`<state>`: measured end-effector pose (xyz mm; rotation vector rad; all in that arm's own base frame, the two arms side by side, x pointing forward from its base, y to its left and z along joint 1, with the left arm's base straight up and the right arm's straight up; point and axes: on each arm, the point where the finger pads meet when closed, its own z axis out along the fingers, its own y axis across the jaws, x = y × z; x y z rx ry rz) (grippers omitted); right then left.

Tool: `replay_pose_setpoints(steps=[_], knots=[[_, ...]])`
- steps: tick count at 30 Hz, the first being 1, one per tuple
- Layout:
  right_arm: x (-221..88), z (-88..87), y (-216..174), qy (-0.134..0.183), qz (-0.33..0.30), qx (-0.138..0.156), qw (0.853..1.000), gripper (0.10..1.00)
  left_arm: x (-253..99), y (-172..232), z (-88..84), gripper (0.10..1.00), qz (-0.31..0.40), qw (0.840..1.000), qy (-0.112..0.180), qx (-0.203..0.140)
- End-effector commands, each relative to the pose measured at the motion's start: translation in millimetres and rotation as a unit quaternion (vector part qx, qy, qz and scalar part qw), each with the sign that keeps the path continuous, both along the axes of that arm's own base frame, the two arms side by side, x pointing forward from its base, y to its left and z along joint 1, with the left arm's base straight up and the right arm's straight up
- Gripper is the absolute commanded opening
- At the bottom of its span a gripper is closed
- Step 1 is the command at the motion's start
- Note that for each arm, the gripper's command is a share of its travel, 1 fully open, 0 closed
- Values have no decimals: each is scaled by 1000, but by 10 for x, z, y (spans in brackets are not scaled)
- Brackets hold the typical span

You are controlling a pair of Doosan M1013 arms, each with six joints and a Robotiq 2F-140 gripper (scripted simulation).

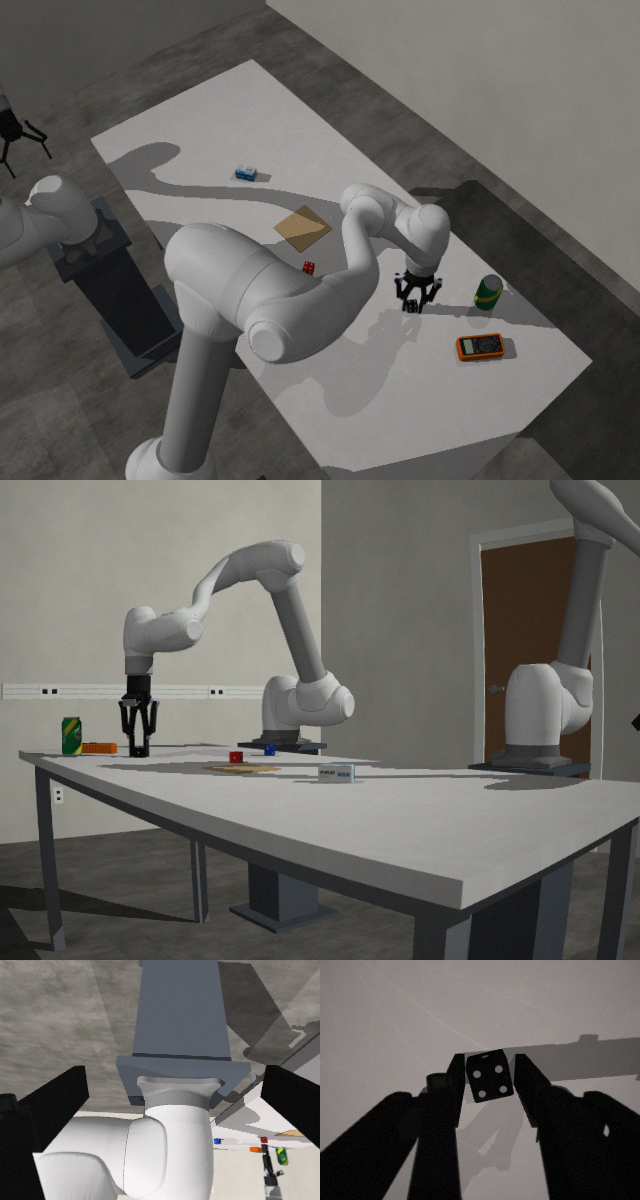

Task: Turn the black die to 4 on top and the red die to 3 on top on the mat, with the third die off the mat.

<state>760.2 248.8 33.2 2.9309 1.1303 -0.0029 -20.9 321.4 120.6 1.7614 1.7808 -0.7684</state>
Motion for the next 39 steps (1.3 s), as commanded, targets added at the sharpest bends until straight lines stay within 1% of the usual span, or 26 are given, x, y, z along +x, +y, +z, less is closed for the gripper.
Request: replay_pose_setpoints(steps=[1,14,15,39], knots=[[5,13,3,-1,0,0,1000,351,-1,3,4,1000,0,1000,0,1],[5,13,3,-1,0,0,1000,351,-1,3,4,1000,0,1000,0,1],[5,13,3,-1,0,0,1000,243,-1,3,4,1000,0,1000,0,1],[5,13,3,-1,0,0,1000,243,-1,3,4,1000,0,1000,0,1]])
